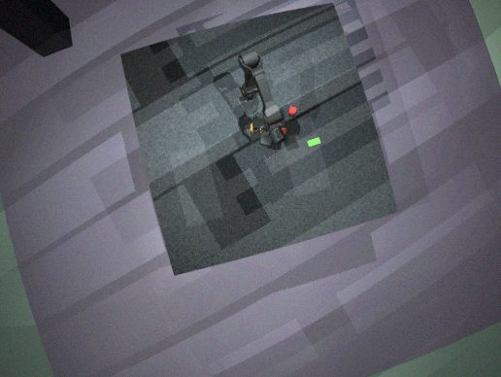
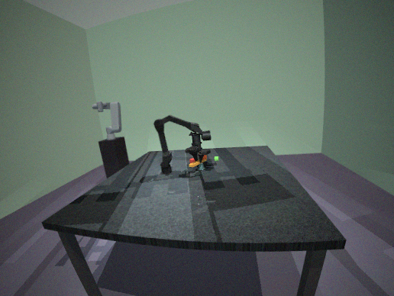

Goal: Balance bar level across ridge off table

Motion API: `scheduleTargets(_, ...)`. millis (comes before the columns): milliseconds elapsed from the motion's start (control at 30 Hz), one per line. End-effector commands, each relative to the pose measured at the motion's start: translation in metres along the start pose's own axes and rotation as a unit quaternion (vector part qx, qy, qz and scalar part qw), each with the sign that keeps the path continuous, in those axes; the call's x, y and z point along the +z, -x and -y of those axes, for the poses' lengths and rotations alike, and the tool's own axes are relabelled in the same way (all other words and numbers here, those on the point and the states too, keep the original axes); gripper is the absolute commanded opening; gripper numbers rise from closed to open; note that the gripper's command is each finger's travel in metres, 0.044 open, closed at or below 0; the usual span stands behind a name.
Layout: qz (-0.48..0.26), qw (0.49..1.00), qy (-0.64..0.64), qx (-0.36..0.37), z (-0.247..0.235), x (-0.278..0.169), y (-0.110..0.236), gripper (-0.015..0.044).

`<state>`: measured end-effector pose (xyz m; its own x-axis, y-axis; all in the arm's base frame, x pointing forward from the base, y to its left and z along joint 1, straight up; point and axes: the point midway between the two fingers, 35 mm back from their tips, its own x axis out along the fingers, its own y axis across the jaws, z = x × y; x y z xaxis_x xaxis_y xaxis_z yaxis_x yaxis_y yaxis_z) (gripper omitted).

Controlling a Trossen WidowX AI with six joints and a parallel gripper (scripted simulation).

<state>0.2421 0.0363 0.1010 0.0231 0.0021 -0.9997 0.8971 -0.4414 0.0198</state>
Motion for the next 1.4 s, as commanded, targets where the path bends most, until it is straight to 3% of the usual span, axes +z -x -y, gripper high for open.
scheduleTargets(0, -0.001, 1.0, 0.0, 0.001, -0.0004, -0.0006, -0.0001, 0.0)
scheduleTargets(1367, -0.001, 1.0, 0.0, 0.001, -0.0004, -0.0008, -0.0035, 0.0)
